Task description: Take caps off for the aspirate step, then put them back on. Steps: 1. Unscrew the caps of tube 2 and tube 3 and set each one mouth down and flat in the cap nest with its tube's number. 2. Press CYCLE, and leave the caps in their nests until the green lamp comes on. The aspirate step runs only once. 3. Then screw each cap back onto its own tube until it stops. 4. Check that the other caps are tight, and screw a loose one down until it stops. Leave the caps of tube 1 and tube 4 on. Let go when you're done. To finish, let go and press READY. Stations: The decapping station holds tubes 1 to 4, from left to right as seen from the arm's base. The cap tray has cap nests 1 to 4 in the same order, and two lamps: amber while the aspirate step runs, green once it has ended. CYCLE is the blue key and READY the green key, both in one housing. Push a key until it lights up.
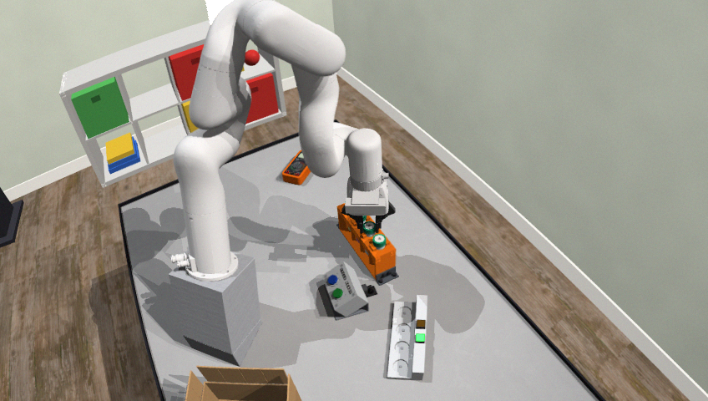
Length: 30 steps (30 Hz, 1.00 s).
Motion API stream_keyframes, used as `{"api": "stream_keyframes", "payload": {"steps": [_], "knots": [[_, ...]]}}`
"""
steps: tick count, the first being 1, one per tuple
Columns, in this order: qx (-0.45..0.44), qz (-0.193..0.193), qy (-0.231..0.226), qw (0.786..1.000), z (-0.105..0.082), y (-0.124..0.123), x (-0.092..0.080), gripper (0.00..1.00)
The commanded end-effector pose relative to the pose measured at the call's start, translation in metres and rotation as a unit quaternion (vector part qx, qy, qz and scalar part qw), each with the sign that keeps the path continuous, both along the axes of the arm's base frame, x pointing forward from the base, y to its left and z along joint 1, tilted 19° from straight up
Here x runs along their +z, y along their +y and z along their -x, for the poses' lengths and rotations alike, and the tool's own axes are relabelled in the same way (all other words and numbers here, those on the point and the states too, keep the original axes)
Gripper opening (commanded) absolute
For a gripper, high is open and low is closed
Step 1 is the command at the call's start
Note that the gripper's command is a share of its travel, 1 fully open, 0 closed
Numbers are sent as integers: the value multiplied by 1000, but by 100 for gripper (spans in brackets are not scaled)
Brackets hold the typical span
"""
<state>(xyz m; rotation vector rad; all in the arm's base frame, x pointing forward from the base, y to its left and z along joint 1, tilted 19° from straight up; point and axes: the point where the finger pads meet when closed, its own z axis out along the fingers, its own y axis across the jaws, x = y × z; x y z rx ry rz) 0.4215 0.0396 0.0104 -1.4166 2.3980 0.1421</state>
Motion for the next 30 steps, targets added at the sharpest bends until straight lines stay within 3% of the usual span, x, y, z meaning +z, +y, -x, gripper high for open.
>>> {"api": "stream_keyframes", "payload": {"steps": [1,9,10,22,25,30], "knots": [[-118,-13,43,992,-2,0,1,0],[-118,-13,43,992,-2,0,1,0],[-118,-13,43,992,-2,0,1,46],[-118,-13,43,992,-2,0,1,46],[-1,17,13,1000,-2,0,1,46],[103,43,-14,994,-2,0,1,46]]}}
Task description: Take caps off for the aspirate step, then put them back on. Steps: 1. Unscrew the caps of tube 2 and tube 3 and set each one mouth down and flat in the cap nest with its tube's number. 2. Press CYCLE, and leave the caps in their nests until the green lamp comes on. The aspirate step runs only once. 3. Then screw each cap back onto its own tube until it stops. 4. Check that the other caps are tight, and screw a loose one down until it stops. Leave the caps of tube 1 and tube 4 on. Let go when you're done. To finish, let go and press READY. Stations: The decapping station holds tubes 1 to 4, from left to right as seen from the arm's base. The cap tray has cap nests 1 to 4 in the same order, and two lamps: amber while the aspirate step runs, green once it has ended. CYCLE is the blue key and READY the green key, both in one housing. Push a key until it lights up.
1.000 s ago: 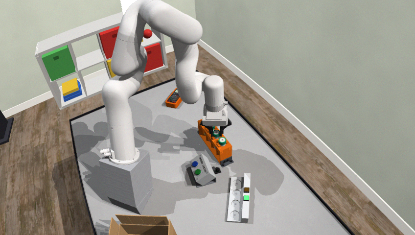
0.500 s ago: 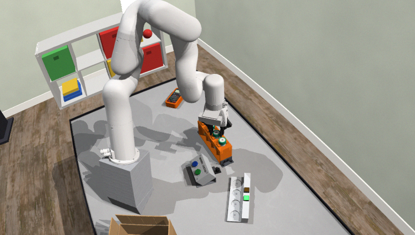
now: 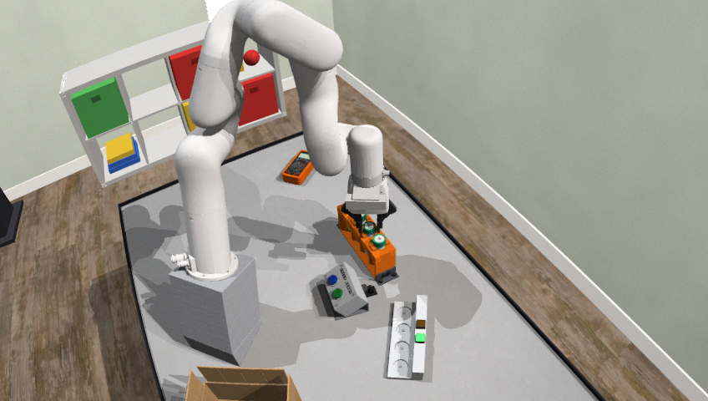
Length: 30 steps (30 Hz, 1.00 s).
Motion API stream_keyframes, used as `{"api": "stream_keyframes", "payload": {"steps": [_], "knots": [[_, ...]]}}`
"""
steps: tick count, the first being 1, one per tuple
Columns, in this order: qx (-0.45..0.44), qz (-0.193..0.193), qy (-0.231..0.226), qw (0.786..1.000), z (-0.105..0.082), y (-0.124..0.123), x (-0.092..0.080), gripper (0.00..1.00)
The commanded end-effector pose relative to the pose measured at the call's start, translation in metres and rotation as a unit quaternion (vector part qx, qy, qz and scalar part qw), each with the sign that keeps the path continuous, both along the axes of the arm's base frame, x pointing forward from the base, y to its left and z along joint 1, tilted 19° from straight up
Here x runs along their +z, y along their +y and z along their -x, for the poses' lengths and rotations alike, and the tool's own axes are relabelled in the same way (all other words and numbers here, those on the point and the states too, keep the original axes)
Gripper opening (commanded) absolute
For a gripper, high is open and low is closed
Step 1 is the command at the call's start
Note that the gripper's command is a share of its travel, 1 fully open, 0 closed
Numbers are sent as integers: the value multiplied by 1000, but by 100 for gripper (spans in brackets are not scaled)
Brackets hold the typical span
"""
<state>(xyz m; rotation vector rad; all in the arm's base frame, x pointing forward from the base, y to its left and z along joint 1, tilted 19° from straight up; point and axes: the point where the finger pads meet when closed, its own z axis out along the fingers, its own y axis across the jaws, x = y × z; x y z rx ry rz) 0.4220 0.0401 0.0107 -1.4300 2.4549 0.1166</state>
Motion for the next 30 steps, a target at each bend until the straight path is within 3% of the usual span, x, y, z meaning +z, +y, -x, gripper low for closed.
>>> {"api": "stream_keyframes", "payload": {"steps": [1,5,7,9,15,22,30], "knots": [[132,25,-36,990,-1,-1,1,46],[218,45,-55,973,-1,-1,1,46],[218,45,-55,973,-1,-1,1,46],[296,63,-73,950,-1,-1,1,46],[408,89,-99,903,-1,-1,1,46],[535,117,-129,827,-1,-1,1,46],[535,117,-129,827,-1,-1,1,46]]}}
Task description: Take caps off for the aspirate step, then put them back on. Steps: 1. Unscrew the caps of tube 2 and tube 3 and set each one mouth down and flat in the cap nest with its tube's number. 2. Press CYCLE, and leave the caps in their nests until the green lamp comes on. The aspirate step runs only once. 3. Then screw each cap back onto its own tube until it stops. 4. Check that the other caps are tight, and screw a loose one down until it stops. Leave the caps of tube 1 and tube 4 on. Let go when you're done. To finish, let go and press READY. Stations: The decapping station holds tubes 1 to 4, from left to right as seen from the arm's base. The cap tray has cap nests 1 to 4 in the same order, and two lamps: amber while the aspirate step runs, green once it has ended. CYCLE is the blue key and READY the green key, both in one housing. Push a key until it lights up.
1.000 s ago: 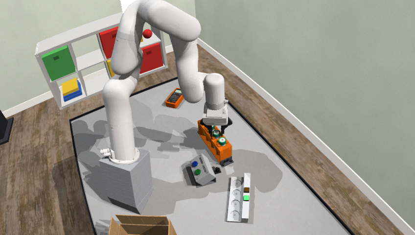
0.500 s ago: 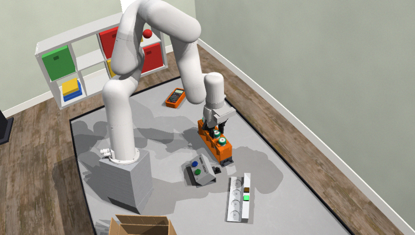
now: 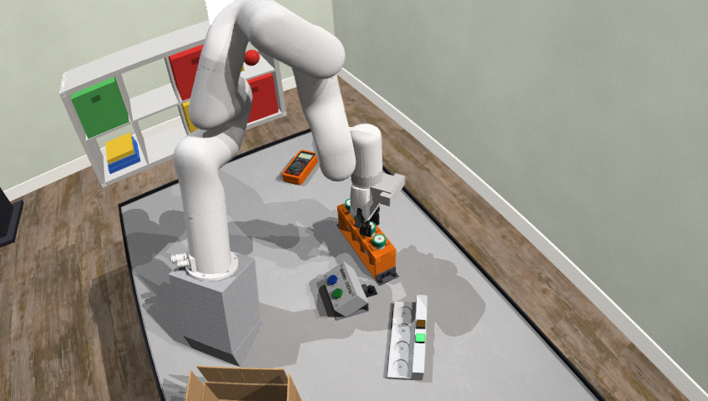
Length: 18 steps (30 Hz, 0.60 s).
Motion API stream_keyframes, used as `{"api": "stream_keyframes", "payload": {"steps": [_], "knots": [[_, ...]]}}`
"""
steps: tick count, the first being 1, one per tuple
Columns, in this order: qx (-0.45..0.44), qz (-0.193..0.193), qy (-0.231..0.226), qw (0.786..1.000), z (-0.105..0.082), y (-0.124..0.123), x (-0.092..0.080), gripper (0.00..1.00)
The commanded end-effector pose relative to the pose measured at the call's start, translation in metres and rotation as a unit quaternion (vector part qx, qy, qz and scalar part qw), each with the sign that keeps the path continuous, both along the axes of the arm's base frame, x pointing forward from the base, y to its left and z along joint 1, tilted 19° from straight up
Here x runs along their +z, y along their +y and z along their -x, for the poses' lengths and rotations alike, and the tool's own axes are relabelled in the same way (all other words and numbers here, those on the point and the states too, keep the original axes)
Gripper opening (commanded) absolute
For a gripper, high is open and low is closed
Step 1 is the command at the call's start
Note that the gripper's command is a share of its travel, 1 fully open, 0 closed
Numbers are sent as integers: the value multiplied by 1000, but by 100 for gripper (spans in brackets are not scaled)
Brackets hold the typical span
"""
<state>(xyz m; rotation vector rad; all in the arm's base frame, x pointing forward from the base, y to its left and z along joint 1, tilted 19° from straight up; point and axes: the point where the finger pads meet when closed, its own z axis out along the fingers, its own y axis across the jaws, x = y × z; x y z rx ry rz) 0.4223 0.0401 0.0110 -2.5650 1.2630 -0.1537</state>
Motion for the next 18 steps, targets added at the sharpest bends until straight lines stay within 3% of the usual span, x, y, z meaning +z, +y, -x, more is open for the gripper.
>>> {"api": "stream_keyframes", "payload": {"steps": [1,15,18], "knots": [[12,-12,-6,1000,-1,-1,1,0],[12,-12,-6,1000,-1,-1,1,0],[-59,-29,10,998,-1,-1,1,0]]}}
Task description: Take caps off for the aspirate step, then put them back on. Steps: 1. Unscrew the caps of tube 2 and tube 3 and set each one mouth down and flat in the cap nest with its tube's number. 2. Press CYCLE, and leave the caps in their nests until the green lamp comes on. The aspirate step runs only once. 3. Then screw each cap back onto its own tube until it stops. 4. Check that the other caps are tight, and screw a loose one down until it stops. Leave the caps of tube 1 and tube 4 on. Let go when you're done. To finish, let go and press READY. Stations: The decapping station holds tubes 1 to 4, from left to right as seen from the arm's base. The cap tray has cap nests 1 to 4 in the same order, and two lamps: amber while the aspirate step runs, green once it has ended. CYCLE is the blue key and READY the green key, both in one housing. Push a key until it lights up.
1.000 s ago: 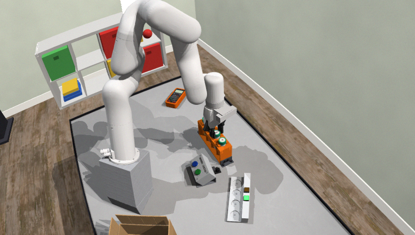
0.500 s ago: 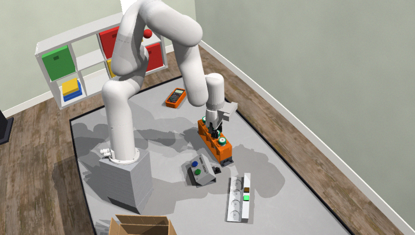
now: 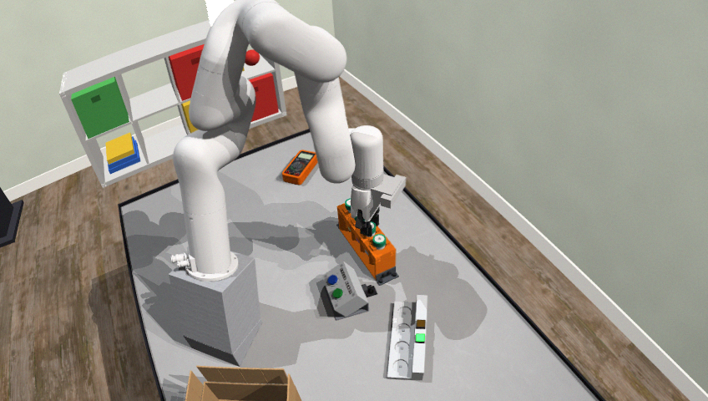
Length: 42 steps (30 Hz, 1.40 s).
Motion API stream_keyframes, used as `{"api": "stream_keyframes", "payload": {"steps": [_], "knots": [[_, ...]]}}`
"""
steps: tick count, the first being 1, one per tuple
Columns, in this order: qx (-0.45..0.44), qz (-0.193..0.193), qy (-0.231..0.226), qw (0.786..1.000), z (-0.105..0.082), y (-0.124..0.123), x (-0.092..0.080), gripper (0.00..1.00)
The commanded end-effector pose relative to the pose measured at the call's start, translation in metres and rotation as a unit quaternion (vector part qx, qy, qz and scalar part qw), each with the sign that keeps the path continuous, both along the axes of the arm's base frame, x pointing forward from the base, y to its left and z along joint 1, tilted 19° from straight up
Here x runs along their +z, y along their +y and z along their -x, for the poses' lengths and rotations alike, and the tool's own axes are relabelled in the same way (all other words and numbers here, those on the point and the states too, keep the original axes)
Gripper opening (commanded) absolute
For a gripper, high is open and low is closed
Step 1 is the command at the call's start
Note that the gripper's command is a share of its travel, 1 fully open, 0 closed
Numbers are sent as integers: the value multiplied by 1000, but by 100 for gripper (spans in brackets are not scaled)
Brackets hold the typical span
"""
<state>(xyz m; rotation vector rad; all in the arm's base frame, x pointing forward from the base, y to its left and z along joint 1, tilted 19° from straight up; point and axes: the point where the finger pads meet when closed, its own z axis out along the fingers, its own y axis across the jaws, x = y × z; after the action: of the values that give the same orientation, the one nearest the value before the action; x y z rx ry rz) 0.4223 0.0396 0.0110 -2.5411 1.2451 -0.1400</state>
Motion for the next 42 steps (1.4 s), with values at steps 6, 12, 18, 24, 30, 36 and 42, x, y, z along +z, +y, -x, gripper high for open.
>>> {"api": "stream_keyframes", "payload": {"steps": [6,12,18,24,30,36,42], "knots": [[-203,-47,48,977,-1,0,1,0],[-294,-68,70,951,-1,0,0,0],[-423,-99,101,895,-1,0,0,0],[-534,-126,128,826,-1,0,0,0],[-565,-132,136,803,-1,0,0,0],[-565,-132,136,803,-1,0,0,46],[-565,-132,136,803,-1,0,0,46]]}}
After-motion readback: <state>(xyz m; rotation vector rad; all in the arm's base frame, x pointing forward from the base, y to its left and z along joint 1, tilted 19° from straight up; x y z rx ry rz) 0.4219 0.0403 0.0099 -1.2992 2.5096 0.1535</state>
